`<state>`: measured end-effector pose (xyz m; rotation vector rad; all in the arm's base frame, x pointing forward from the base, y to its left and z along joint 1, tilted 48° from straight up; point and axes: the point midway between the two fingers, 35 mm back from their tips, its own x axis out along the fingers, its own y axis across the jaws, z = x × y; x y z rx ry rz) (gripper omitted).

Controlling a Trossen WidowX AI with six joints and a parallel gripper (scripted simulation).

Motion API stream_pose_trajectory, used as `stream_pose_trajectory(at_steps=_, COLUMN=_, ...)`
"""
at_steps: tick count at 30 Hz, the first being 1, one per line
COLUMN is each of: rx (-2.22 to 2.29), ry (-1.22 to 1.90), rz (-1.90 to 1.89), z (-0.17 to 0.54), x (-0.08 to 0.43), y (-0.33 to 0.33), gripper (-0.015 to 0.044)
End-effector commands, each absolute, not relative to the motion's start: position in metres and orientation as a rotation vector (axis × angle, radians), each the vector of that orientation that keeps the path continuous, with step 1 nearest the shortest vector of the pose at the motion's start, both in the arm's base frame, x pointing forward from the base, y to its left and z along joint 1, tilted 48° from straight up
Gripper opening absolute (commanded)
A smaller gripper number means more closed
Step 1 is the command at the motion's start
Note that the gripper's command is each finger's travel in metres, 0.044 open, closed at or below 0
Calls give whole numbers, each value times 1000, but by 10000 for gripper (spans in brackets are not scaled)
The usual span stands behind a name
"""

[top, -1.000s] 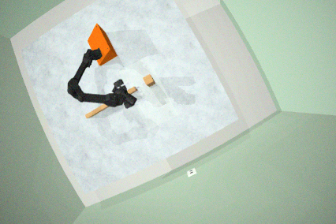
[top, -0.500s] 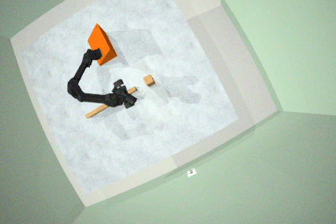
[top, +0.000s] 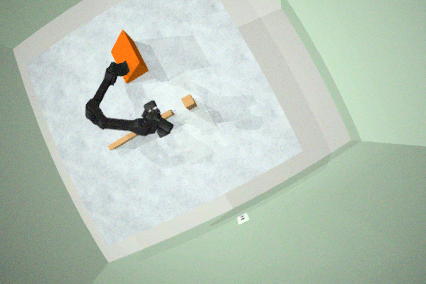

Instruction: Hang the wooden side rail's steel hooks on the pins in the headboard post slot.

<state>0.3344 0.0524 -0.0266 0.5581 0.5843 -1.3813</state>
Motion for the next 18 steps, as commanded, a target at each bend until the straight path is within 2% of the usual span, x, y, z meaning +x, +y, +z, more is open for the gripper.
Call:
stream_pose_trajectory(at_steps=1, rx=563, ry=581, rz=-1372, z=-25, x=335, y=57, gripper=0)
stream_pose_trajectory(at_steps=18, rx=563, ry=582, rz=-1372, z=-23, x=335, y=59, gripper=0)
